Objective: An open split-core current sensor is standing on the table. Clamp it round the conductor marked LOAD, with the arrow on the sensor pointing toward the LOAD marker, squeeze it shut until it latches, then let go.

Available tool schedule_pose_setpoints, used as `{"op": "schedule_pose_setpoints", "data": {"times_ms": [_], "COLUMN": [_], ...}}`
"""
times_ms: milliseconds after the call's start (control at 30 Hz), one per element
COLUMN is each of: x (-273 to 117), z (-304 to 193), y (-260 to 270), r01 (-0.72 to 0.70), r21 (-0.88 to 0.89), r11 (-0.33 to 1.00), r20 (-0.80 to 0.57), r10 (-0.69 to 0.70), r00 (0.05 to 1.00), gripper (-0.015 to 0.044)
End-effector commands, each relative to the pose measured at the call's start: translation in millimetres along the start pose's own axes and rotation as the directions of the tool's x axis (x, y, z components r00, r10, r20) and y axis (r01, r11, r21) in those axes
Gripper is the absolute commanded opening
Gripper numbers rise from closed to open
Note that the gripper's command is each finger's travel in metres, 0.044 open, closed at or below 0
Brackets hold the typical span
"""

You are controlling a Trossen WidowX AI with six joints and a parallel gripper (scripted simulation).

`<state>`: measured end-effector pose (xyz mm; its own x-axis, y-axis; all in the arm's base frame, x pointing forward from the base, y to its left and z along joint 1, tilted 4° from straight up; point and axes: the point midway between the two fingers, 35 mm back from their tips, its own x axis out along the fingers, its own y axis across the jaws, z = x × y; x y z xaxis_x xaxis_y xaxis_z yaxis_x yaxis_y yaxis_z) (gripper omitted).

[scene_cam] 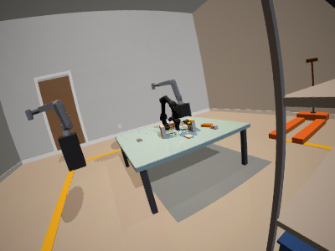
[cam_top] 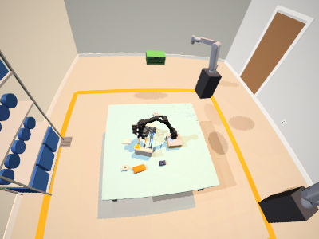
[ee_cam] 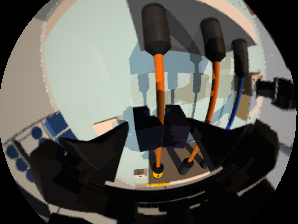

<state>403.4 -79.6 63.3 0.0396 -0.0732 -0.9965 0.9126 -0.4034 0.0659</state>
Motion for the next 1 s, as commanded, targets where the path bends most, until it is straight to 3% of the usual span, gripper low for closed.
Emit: {"op": "schedule_pose_setpoints", "data": {"times_ms": [0, 700, 967], "x": [6, 31, 26], "z": [0, 0, 0], "y": [-1, -1, 0], "r01": [0.003, 0.003, -0.007], "r21": [-0.005, -0.005, 0.001], "r11": [1.000, 1.000, 1.000], "r20": [0.000, 0.001, -0.002], "r10": [-0.003, -0.003, 0.007], "r00": [1.000, 1.000, 1.000], "gripper": [0.0440, 0.0440, 0.0387]}}
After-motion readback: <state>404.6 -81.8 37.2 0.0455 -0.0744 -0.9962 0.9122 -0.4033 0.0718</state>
